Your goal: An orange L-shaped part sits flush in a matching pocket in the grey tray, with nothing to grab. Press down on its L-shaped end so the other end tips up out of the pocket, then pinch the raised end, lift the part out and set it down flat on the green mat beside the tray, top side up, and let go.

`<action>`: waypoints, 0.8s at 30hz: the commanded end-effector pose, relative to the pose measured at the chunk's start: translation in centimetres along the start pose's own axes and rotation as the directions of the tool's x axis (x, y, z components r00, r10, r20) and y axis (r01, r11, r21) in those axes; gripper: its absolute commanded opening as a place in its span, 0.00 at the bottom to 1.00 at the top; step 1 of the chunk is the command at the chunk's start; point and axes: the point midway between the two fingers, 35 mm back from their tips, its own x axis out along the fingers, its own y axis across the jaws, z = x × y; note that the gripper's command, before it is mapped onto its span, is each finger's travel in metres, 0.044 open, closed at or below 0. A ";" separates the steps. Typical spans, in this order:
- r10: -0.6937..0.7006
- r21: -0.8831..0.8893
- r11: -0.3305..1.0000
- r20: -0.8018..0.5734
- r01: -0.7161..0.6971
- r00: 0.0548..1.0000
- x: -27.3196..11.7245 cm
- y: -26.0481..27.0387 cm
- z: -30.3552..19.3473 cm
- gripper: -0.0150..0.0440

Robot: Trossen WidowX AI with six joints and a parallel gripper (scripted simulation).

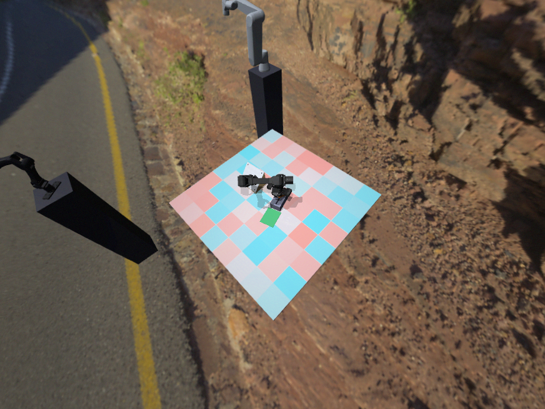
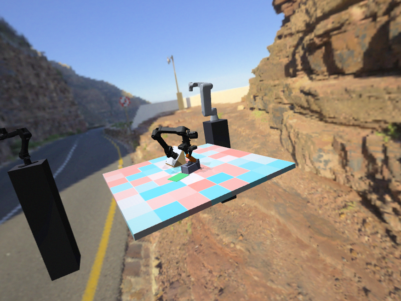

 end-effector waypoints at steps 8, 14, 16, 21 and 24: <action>0.003 0.003 1.000 -0.006 -0.003 1.000 -1.9 0.1 -0.1 0.25; 0.003 0.003 1.000 -0.006 -0.003 1.000 -2.0 0.0 -0.1 0.25; 0.003 0.003 1.000 -0.006 -0.003 1.000 -2.2 0.0 -0.1 0.25; 0.003 0.003 1.000 -0.006 -0.003 1.000 -2.0 -0.1 1.4 0.25; 0.003 0.003 1.000 -0.005 -0.003 1.000 -1.9 -0.2 3.0 0.25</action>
